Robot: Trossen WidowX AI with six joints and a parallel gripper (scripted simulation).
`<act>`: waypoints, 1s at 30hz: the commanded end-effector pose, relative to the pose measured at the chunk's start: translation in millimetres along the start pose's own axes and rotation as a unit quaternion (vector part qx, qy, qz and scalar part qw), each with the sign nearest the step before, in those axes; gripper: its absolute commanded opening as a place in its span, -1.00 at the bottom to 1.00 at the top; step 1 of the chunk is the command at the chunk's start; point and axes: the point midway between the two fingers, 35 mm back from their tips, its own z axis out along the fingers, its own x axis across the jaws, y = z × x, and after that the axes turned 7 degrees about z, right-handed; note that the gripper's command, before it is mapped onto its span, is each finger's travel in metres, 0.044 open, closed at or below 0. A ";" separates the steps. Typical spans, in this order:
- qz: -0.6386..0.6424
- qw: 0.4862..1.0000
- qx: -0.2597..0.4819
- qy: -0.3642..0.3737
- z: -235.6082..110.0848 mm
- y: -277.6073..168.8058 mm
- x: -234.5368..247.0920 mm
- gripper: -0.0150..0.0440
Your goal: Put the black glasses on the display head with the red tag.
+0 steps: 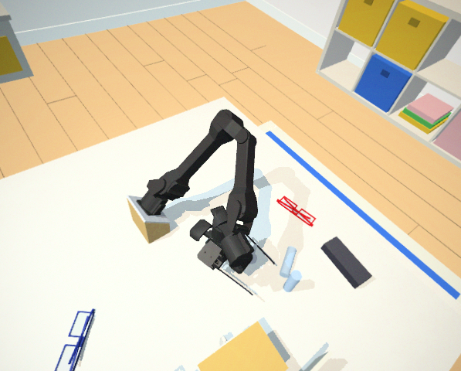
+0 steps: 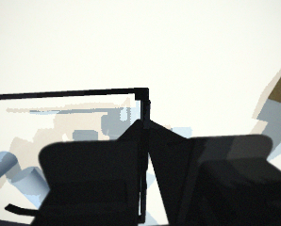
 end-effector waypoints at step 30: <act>0.003 1.000 -0.002 -0.004 1.8 9.8 -3.3 -0.49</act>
